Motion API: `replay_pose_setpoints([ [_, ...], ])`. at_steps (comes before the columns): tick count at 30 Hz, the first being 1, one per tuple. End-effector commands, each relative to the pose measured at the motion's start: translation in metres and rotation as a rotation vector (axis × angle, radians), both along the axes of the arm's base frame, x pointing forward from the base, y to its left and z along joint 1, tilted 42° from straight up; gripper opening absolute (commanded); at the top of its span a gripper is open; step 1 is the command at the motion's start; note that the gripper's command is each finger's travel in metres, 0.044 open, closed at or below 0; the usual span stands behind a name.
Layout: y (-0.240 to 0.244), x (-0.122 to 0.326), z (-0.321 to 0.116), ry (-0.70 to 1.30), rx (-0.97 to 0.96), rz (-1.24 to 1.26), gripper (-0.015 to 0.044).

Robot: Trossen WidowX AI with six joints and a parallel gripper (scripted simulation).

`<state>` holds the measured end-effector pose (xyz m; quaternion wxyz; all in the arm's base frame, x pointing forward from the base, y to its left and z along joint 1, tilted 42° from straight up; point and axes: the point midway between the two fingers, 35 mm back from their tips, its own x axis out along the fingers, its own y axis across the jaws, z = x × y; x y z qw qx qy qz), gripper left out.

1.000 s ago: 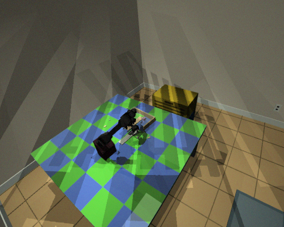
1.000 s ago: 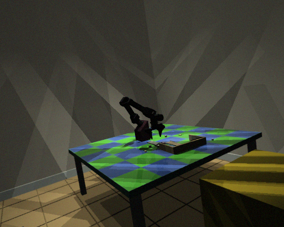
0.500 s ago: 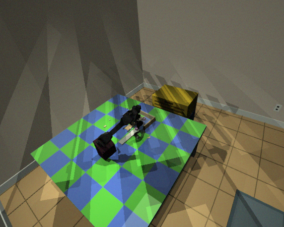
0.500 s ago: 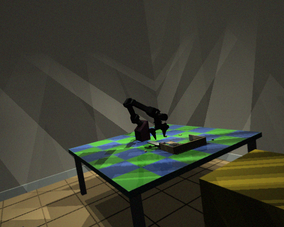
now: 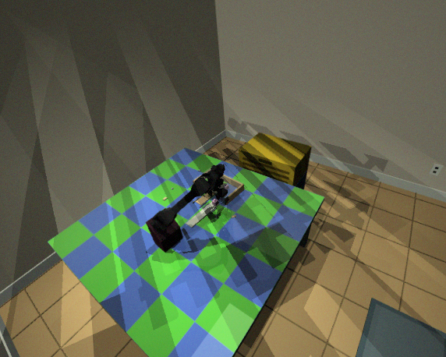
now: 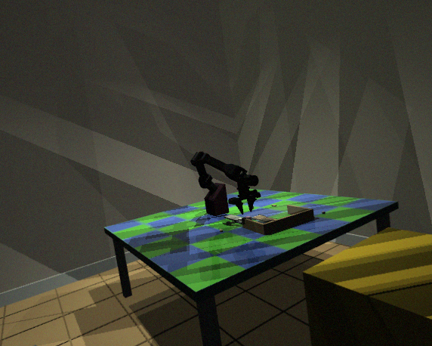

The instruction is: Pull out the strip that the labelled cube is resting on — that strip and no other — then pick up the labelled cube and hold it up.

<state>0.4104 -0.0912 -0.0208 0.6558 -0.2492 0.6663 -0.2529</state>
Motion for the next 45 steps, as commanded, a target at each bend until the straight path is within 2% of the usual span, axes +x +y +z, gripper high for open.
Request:
replay_pose_setpoints([
  [1, -0.004, -0.001, -0.007, 0.013, -0.003, 0.004, 0.025],
  [31, -0.031, -0.002, -0.037, 0.013, -0.006, 0.004, 0.025],
  [34, -0.031, -0.001, -0.034, 0.004, -0.004, -0.001, 0.0171],
  [43, -0.031, -0.001, -0.034, 0.004, -0.004, -0.001, 0.0111],
  [45, -0.031, -0.001, -0.034, 0.004, -0.004, -0.001, 0.0059],
])
